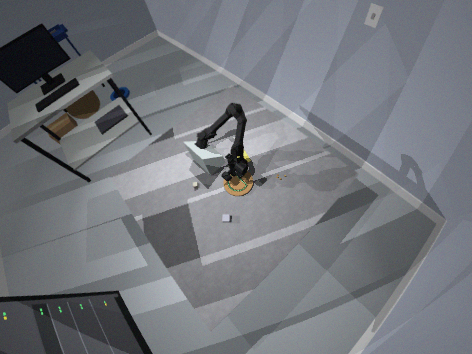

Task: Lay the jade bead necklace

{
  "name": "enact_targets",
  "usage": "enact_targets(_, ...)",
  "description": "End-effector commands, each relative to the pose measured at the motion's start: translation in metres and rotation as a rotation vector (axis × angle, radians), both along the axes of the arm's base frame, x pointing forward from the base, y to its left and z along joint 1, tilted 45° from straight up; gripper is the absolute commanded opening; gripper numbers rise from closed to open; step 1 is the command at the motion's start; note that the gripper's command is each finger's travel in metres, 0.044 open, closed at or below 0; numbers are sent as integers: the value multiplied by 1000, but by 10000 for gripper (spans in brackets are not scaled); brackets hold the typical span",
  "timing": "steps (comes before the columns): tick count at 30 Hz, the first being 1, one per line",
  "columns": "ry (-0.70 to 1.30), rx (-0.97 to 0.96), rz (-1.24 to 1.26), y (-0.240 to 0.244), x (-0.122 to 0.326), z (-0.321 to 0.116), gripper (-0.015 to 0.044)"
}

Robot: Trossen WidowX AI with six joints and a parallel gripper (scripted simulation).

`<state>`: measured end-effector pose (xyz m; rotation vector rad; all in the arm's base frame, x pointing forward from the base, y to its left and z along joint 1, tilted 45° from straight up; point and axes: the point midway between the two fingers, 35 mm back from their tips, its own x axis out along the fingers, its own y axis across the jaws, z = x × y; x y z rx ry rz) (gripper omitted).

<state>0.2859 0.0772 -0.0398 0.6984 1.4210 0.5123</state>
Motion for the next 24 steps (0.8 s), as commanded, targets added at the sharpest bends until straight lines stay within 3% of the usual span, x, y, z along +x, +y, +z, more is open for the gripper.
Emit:
enact_targets(1, -1, 0, 0, 0, 0, 0, 0)
enact_targets(24, 8, 4, -4, -4, -3, 4, 0)
